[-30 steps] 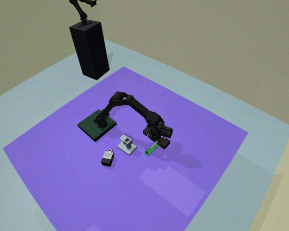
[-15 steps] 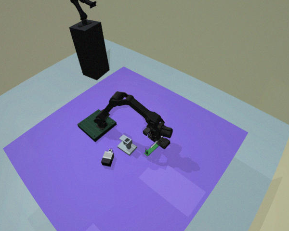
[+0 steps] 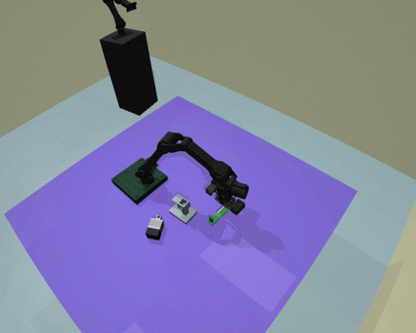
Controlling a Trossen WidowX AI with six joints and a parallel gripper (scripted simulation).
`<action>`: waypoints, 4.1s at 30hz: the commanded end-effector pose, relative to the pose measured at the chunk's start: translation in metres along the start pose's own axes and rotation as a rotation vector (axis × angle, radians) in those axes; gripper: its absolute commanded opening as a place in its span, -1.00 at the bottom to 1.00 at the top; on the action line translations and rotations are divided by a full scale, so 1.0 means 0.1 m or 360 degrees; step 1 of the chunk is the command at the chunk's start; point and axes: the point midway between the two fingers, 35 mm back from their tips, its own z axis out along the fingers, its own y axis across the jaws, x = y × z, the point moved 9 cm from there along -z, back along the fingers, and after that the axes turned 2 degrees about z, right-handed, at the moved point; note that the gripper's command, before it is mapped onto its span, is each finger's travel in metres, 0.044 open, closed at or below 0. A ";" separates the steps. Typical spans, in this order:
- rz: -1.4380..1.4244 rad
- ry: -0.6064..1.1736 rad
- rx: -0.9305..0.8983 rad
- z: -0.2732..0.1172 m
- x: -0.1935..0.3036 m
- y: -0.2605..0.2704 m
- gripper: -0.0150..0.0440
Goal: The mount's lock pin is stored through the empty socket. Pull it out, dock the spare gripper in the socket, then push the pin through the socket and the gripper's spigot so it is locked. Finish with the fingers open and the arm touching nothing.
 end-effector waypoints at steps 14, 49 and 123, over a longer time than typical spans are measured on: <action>0.0003 0.0006 -0.0015 -0.13 -0.01 0.01 -0.49; 0.0015 0.0029 -0.0055 -0.43 0.40 -0.03 -0.49; 0.0010 0.0018 -0.0010 -0.06 0.59 -0.01 -0.49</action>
